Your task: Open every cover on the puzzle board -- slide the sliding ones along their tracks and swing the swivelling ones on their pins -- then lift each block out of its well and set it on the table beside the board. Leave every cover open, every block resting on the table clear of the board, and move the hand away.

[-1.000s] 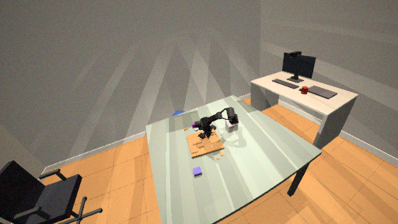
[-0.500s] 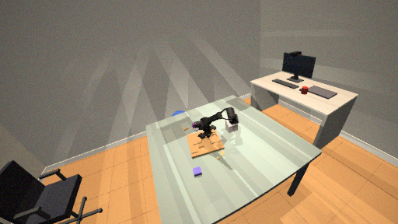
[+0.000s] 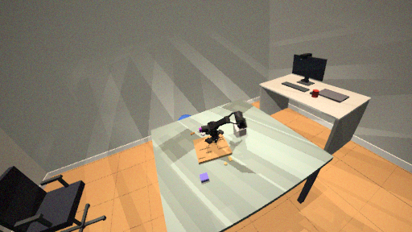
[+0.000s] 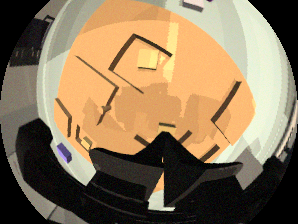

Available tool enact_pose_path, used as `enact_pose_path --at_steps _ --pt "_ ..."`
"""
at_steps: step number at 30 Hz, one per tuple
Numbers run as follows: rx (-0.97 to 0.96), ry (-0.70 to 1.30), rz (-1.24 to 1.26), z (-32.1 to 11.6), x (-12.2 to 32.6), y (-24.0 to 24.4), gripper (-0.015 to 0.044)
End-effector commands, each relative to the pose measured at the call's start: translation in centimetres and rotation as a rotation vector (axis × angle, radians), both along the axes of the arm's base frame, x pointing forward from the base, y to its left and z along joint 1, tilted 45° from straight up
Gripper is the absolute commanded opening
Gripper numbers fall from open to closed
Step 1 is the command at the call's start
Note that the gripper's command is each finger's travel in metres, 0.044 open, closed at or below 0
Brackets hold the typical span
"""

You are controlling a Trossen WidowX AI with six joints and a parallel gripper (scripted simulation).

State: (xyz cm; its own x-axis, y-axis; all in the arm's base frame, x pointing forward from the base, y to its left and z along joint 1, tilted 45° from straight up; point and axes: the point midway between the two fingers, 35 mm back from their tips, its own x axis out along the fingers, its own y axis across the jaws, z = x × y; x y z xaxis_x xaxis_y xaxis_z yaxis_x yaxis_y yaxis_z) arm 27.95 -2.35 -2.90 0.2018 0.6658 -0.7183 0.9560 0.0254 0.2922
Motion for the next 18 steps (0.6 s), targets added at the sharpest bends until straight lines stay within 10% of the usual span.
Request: enact_pose_path --at_steps 1,18 --pt "0.005 -0.008 0.005 0.12 0.28 0.26 0.0000" --pt "0.002 -0.004 0.003 0.41 -0.19 -0.48 0.0000"
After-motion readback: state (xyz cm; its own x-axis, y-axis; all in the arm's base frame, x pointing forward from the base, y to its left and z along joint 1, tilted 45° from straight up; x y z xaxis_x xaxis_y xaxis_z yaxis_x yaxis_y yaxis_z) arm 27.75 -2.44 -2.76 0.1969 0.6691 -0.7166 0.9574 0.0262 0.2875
